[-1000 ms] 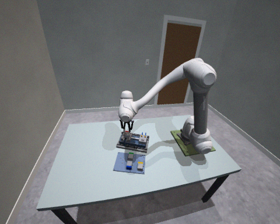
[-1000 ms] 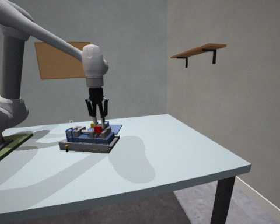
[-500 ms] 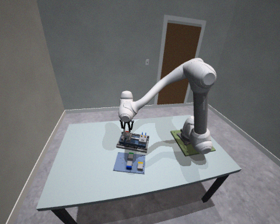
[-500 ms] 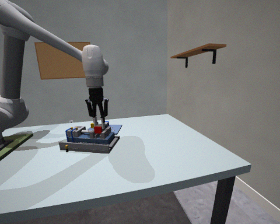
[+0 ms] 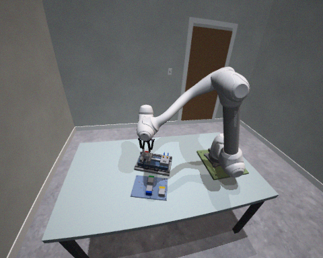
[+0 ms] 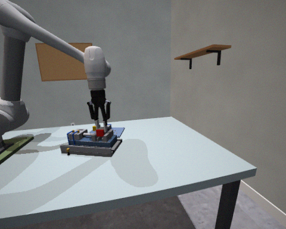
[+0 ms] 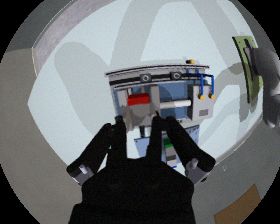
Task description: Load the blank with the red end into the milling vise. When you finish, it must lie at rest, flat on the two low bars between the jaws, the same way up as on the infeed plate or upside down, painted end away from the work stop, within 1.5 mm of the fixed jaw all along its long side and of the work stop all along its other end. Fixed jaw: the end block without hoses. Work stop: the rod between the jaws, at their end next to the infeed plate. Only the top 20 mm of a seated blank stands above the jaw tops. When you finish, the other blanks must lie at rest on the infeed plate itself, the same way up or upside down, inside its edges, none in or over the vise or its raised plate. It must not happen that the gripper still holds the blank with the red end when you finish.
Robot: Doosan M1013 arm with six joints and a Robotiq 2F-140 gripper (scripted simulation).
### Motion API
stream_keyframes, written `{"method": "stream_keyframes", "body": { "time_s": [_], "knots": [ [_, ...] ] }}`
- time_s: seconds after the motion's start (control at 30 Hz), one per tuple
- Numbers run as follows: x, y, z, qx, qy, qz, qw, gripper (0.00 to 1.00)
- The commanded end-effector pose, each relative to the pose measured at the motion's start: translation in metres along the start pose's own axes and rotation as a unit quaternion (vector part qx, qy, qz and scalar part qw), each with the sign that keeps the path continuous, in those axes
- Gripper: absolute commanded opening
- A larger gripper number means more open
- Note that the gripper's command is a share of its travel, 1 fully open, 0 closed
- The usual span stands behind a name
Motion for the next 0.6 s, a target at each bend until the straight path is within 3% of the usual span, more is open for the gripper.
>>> {"method": "stream_keyframes", "body": {
  "time_s": [0.0, 0.57],
  "knots": [
    [0.0, 0.0, 0.0003, 0.0, 0.0, 0.0, 1.0, 0.0],
    [0.0, 0.0, 0.0021, 0.0, 0.0, 0.0, 1.0, 0.0]
  ]
}}
Point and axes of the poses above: the point where the finger pads meet when closed, its own z axis out along the fingers, its own x axis across the jaws, y = z × x, the point moved 7 cm from there along -z, back along the fingers, and after that the axes turned 1 degree about z, right-handed, at the moved point
